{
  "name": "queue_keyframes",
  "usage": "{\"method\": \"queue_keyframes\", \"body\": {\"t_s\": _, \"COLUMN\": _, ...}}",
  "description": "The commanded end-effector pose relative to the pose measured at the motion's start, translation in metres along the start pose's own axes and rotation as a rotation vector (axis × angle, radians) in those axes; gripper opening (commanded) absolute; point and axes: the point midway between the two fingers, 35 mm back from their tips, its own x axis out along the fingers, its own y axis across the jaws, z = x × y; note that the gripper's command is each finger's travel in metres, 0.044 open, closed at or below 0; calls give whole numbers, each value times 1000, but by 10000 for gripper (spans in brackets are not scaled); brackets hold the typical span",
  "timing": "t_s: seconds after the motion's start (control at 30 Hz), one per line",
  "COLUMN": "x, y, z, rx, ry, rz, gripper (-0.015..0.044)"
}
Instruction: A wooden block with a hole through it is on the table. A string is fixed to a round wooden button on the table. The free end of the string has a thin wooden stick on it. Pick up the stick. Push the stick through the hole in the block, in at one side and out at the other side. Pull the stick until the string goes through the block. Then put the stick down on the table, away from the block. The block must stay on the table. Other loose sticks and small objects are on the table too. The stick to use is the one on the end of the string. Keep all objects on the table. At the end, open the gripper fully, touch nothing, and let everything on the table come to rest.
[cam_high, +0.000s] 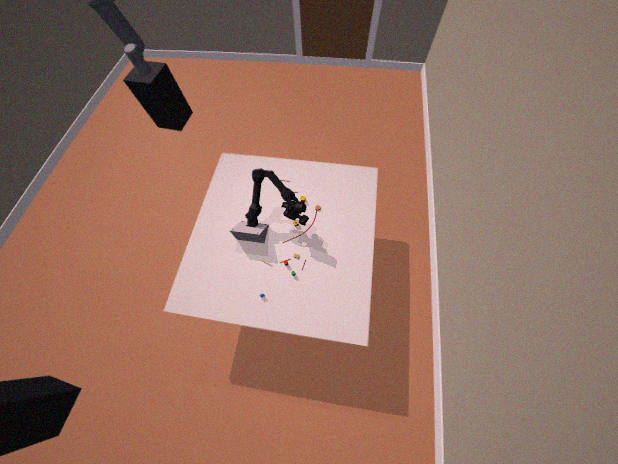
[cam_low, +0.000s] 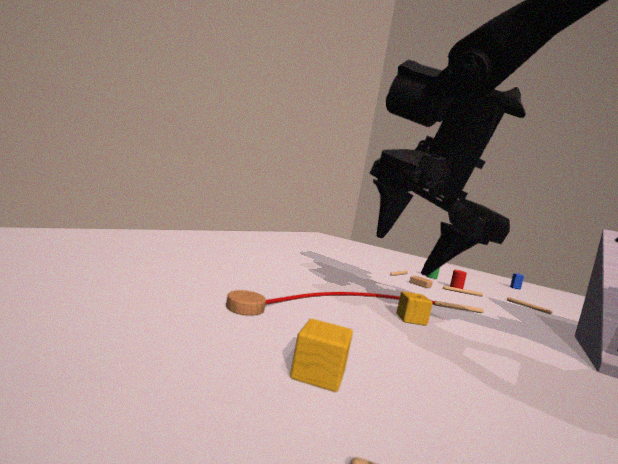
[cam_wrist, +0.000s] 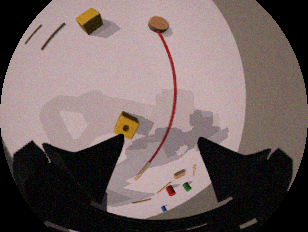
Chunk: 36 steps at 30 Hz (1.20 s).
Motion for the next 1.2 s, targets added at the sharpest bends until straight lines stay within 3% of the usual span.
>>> {"method": "queue_keyframes", "body": {"t_s": 0.0, "x": 4, "y": 20, "z": -3, "rx": -596, "ry": -38, "rz": 292, "gripper": 440}}
{"method": "queue_keyframes", "body": {"t_s": 0.9, "x": 4, "y": 23, "z": -3, "rx": -688, "ry": -59, "rz": 320, "gripper": 440}}
{"method": "queue_keyframes", "body": {"t_s": 0.97, "x": 4, "y": 23, "z": -3, "rx": -624, "ry": -49, "rz": 321, "gripper": 440}}
{"method": "queue_keyframes", "body": {"t_s": 1.17, "x": 0, "y": 23, "z": -2, "rx": -53, "ry": 44, "rz": 316, "gripper": 440}}
